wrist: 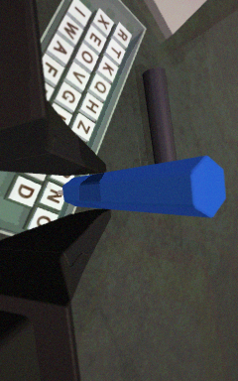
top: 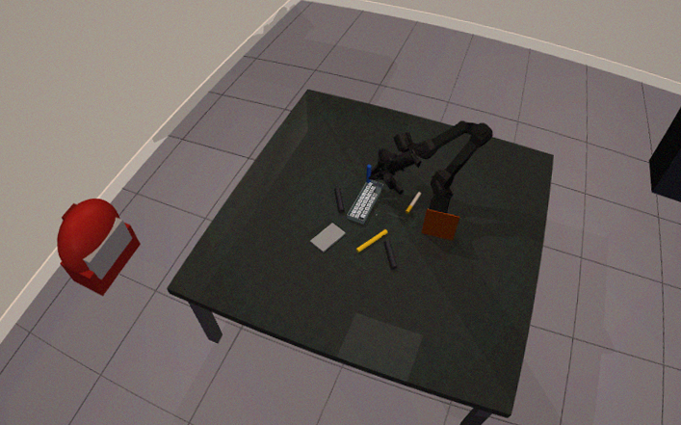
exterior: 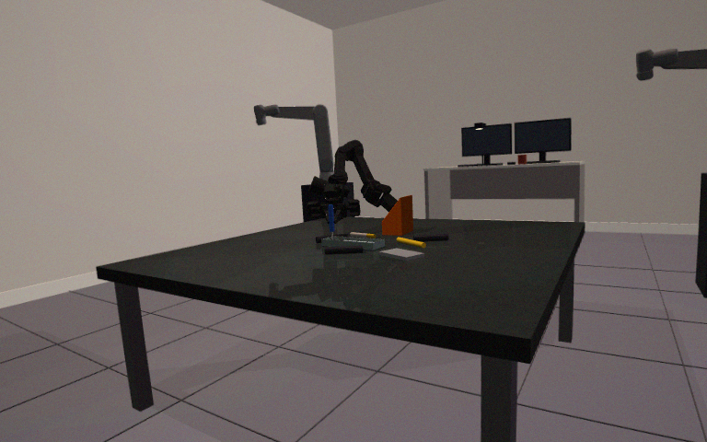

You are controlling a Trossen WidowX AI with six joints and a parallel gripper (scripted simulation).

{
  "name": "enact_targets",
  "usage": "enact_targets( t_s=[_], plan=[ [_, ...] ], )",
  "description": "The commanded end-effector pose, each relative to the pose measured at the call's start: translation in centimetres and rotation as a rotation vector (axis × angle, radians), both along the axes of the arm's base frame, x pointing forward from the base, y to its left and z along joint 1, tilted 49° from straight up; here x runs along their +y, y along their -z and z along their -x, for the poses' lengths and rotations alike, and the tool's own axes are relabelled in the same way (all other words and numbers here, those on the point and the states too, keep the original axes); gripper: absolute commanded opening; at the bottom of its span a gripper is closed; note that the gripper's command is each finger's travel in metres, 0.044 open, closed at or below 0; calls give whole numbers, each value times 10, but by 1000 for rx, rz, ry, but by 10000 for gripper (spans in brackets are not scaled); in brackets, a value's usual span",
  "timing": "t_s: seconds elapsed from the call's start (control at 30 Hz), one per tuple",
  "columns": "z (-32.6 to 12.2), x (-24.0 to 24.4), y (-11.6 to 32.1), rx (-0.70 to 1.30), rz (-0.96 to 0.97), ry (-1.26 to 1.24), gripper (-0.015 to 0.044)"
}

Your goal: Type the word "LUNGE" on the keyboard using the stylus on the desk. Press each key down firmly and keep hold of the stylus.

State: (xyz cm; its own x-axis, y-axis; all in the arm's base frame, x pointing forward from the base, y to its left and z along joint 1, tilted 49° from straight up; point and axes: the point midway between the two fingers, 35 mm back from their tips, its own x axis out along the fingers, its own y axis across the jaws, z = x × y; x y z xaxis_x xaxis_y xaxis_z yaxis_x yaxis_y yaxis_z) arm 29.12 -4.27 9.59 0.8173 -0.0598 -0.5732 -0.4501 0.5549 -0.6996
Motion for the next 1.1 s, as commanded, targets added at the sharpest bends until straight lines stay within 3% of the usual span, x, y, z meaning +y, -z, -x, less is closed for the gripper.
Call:
enact_targets(
  t_s=[0.0,0.5,0.6,0.7,1.07],
  plan=[
    [1,14,-12,-4,-6,-7,81],
    [3,17,-14,-2,-5,-11,85],
    [3,17,-14,-2,-5,-11,65],
    [2,20,-11,-1,-5,-10,0],
    [7,49,20,5,-8,-8,0]
  ],
)
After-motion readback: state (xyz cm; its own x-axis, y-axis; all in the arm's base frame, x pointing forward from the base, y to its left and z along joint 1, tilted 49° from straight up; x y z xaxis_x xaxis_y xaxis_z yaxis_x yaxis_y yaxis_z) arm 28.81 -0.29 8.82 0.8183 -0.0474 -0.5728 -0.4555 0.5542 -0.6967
